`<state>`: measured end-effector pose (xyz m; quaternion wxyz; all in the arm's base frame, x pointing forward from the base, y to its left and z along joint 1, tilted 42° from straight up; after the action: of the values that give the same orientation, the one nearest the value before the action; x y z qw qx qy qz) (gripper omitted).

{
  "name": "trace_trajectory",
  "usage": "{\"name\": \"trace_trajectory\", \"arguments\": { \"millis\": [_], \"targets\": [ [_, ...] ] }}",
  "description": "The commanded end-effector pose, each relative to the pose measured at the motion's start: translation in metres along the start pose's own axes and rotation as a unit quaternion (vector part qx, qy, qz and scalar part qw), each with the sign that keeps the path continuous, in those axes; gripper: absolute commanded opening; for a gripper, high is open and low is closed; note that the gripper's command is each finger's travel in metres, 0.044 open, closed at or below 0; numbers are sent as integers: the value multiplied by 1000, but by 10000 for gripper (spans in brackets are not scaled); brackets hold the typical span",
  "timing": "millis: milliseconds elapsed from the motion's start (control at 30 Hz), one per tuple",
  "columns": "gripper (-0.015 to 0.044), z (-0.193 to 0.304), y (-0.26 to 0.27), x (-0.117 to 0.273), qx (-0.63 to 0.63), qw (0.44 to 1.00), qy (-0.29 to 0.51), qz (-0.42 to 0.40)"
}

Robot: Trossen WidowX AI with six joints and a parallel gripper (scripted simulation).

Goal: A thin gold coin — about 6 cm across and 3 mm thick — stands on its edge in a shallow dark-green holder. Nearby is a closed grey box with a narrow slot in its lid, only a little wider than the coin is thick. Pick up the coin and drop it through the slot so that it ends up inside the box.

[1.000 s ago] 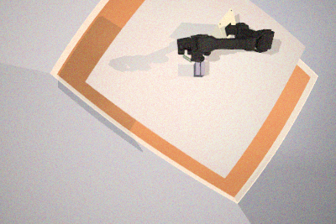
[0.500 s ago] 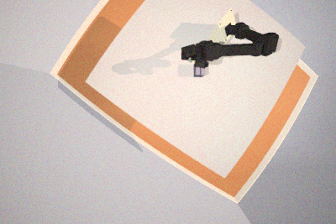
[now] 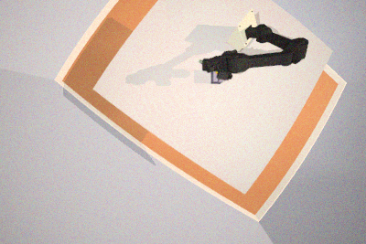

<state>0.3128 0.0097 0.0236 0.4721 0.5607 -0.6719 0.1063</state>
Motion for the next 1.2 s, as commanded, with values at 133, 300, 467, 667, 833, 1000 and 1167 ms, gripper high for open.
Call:
{"name": "trace_trajectory", "arguments": {
  "millis": [133, 300, 467, 667, 833, 1000, 1167],
  "targets": [
    [0, -16, 11, 0, -3, 1000, -4, -3],
    [0, -23, 15, -1, -2, 1000, -4, -4],
    [0, -20, 13, -1, 1, 1000, -2, -2],
    [0, -20, 13, -1, 1, 1000, -2, -2],
    [0, -22, 14, -1, -1, 1000, -2, -2],
    [0, -24, 16, -1, -5, 1000, -2, -2],
    [0, -23, 15, -1, -2, 1000, -1, -2]
  ]
}}
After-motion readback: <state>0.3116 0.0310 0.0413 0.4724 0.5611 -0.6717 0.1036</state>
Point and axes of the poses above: the point midway between the two fingers, 35 mm back from their tips, its own x axis back along the fingers, its own y axis across the jaws, z = x × y, the point moved 2 cm from there along x, back along the fingers, and after that the axes turned 14 degrees about x, right-handed, at the moved point
